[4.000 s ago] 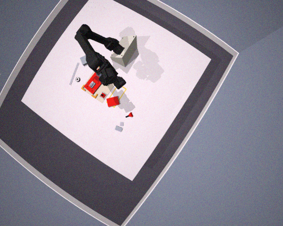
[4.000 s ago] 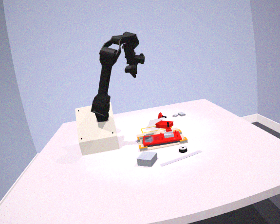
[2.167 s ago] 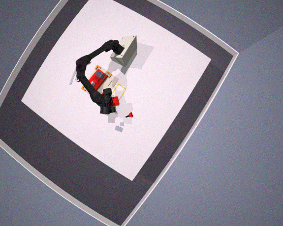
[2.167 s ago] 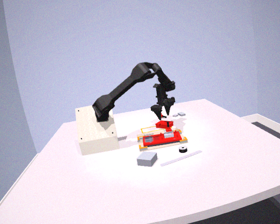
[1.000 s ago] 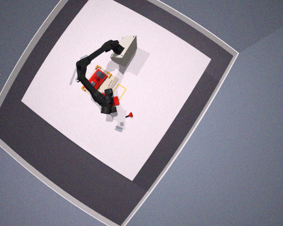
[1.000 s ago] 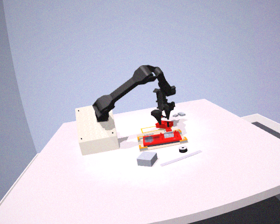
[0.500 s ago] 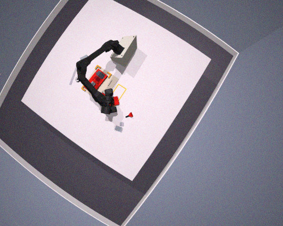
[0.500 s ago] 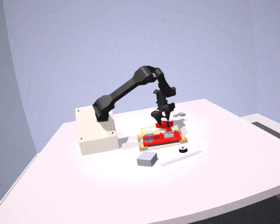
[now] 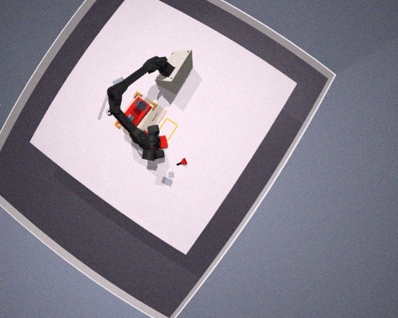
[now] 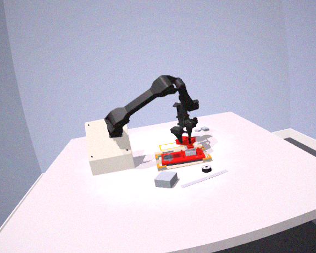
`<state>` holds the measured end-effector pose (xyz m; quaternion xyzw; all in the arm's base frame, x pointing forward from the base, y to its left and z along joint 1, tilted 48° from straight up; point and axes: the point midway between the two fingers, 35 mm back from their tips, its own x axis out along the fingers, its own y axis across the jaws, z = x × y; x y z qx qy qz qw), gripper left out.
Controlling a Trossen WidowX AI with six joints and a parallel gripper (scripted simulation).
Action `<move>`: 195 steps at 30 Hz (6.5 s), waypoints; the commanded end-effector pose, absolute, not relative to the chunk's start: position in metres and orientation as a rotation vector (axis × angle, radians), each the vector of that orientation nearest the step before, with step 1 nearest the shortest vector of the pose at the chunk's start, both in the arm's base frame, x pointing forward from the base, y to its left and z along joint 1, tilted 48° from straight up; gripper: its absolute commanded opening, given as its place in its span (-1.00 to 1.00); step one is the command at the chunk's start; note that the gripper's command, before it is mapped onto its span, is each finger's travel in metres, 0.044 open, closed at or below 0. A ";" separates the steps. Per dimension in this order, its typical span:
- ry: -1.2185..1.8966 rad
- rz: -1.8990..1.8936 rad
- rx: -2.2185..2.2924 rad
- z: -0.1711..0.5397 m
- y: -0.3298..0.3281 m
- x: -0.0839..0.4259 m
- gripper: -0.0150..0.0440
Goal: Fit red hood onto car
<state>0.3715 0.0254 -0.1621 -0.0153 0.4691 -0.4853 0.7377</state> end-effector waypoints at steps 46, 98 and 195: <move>1.032 -1.063 -0.033 -0.114 0.079 0.365 -0.49; 1.318 -0.730 -0.518 0.050 -0.044 0.350 -0.49; 1.348 -0.689 -0.588 0.022 -0.110 0.345 -0.49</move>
